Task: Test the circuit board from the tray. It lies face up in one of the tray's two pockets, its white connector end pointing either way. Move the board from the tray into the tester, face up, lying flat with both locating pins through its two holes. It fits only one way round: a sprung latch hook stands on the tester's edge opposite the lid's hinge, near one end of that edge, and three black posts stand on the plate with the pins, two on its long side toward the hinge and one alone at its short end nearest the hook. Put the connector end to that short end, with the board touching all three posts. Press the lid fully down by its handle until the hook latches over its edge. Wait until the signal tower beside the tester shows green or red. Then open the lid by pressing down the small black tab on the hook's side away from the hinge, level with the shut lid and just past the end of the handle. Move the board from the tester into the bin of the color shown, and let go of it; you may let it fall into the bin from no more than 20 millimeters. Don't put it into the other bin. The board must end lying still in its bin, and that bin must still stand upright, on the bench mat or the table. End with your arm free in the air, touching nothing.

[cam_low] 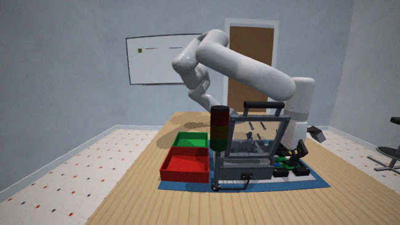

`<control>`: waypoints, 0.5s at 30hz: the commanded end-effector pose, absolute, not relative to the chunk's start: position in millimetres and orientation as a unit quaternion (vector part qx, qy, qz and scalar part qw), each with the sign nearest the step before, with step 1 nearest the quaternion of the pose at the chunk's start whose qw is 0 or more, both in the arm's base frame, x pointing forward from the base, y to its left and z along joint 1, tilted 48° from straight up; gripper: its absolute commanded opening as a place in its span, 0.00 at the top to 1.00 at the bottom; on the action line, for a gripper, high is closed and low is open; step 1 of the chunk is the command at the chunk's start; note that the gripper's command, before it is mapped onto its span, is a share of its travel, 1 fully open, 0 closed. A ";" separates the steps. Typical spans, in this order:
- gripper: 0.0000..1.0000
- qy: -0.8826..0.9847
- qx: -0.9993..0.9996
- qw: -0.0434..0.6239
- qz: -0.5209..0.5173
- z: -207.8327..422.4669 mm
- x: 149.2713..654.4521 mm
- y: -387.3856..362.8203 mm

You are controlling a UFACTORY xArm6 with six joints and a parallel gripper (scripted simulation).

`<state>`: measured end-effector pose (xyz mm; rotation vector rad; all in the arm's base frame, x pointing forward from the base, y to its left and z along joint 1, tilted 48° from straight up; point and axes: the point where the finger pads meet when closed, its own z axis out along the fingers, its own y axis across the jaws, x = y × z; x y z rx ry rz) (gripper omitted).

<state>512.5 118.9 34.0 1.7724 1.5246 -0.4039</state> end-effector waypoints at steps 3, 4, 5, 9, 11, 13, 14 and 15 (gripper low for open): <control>0.00 0.596 0.692 0.376 -0.156 28.8 516.0 113.8; 0.00 0.596 0.692 0.376 -0.156 28.7 516.0 113.7; 0.00 0.596 0.692 0.376 -0.156 28.7 516.0 113.7; 0.00 0.596 0.692 0.376 -0.156 28.7 516.0 113.7; 0.00 0.596 0.692 0.376 -0.156 28.7 516.0 113.7; 0.00 0.596 0.692 0.376 -0.156 28.7 516.0 113.7; 0.00 0.596 0.692 0.376 -0.156 28.6 516.0 113.7; 0.00 0.596 0.692 0.376 -0.156 28.6 516.1 113.6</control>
